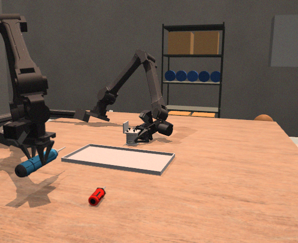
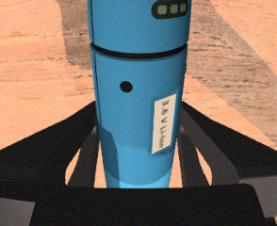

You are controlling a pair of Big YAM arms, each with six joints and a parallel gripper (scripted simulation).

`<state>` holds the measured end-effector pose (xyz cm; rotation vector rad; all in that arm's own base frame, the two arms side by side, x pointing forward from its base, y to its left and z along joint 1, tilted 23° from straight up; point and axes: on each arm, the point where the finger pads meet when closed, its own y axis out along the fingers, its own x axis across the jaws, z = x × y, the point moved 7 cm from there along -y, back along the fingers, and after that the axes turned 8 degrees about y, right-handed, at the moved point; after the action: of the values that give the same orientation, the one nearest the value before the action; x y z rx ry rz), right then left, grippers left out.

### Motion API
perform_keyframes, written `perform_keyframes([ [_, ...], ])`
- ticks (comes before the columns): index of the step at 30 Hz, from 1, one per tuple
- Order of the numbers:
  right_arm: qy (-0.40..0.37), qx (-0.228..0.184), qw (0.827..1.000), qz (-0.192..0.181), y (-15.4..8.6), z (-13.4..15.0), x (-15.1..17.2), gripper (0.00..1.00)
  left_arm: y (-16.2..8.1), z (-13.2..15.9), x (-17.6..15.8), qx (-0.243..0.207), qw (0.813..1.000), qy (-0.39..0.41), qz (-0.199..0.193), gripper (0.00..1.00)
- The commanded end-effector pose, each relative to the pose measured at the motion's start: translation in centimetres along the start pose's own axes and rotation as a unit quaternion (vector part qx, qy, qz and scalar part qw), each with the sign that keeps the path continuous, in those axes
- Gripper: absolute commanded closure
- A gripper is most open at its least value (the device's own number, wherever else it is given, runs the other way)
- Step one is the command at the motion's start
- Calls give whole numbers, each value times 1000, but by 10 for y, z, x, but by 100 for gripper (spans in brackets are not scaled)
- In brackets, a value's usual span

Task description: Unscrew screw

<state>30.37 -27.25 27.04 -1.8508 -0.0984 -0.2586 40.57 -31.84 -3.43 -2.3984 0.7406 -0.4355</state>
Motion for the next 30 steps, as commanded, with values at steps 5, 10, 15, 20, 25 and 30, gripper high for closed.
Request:
perform_keyframes([
  [5, 4, -32, 998, -46, -54, -14, 23, 58, -3, -3, 8, 0, 1000, 9, -6, 41],
  [10, 4, -32, 998, -46, -62, -14, 22, 58, -3, -3, 8, 0, 1000, 9, -6, 41],
  [15, 3, -32, 998, -46, -68, -14, 22, 58, -3, -3, 8, 0, 1000, 9, -6, 41],
  [20, 4, -32, 998, -46, -71, -13, 22, 58, -3, -3, 8, 0, 1000, 9, -6, 41],
  [25, 5, -32, 998, -46, -80, -13, 21, 58, -3, -3, 8, 0, 1000, 9, -6, 41],
  [30, 5, -32, 998, -47, -88, -12, 20, 58, -3, -3, 8, 0, 1000, 9, -6, 41],
])
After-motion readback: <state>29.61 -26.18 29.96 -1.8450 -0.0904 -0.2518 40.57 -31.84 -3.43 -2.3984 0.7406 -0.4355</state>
